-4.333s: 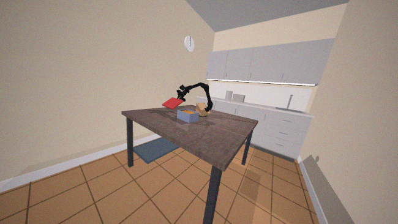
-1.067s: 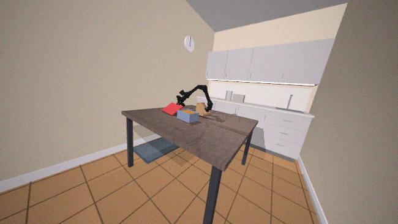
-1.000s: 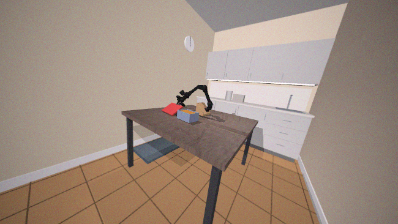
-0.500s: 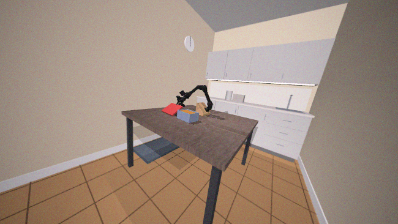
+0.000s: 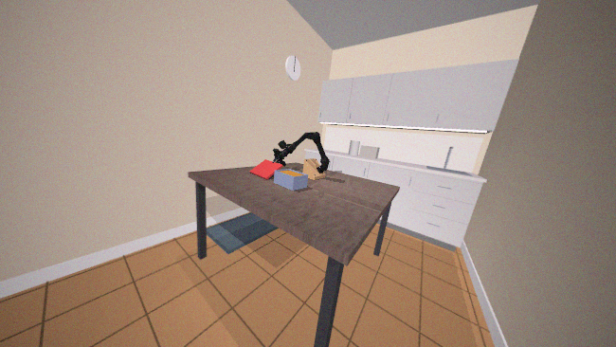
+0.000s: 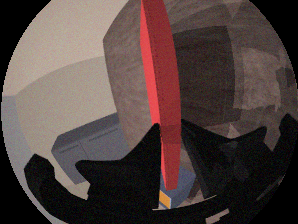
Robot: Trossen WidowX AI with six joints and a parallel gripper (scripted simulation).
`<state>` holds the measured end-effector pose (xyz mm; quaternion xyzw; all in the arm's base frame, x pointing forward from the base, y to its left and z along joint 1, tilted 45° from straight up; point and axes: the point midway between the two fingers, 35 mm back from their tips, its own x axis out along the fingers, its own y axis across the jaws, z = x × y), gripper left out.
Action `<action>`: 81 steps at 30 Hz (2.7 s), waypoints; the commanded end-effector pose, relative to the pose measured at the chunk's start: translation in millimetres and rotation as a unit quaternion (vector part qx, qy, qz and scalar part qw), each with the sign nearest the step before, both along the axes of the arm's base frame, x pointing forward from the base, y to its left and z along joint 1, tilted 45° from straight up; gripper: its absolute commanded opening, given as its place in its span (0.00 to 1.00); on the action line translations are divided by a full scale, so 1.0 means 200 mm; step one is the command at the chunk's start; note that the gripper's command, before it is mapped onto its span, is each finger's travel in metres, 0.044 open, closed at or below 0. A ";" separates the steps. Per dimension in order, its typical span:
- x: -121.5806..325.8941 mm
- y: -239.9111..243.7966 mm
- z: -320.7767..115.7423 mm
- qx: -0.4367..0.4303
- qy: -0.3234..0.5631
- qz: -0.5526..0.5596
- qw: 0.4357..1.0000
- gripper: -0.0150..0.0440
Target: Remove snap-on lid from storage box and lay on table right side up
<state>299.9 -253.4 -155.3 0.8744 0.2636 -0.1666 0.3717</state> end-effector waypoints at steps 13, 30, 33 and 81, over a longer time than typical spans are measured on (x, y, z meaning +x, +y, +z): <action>0.01 0.12 -0.09 0.016 0.010 0.012 1.000 0.25; 0.01 0.17 -0.14 0.016 0.010 0.012 1.000 0.25; 0.01 0.18 -0.15 0.016 0.010 0.012 1.000 0.25; -0.26 0.17 -0.12 0.015 0.012 0.011 1.000 1.00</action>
